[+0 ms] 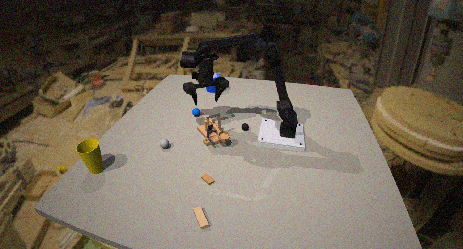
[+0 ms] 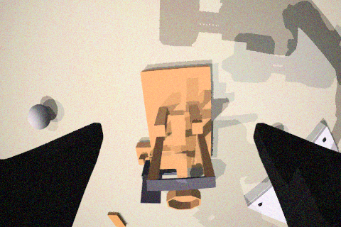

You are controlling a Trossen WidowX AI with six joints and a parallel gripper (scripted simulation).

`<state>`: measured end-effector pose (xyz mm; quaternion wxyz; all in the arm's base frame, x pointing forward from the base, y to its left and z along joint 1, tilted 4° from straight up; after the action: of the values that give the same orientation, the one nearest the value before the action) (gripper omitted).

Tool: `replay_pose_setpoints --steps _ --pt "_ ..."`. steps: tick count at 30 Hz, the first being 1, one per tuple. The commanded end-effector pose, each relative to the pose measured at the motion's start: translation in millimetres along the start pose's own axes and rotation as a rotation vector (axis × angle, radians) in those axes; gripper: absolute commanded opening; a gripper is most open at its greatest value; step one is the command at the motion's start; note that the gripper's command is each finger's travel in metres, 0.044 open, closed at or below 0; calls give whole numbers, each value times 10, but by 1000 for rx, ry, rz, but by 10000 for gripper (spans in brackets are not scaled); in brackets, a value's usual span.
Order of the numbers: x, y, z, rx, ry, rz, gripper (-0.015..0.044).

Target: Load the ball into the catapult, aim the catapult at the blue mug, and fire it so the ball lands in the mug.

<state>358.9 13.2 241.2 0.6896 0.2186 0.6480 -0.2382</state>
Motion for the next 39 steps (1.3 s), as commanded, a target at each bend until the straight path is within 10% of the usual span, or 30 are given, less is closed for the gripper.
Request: replay_pose_setpoints --steps 1,39 --pt "13 71 -162 -92 46 -28 440" --pt "876 81 -210 -97 48 -29 440"
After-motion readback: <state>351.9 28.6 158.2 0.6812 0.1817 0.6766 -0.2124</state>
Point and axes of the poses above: the point midway between the two fingers, 35 mm back from their tips, its own x axis out along the fingers, its own y axis across the jaws, z = x × y, the point moved 10 cm from there along -x, back along the fingers, and after that the axes turned 14 degrees about -x, right-handed, at the moved point
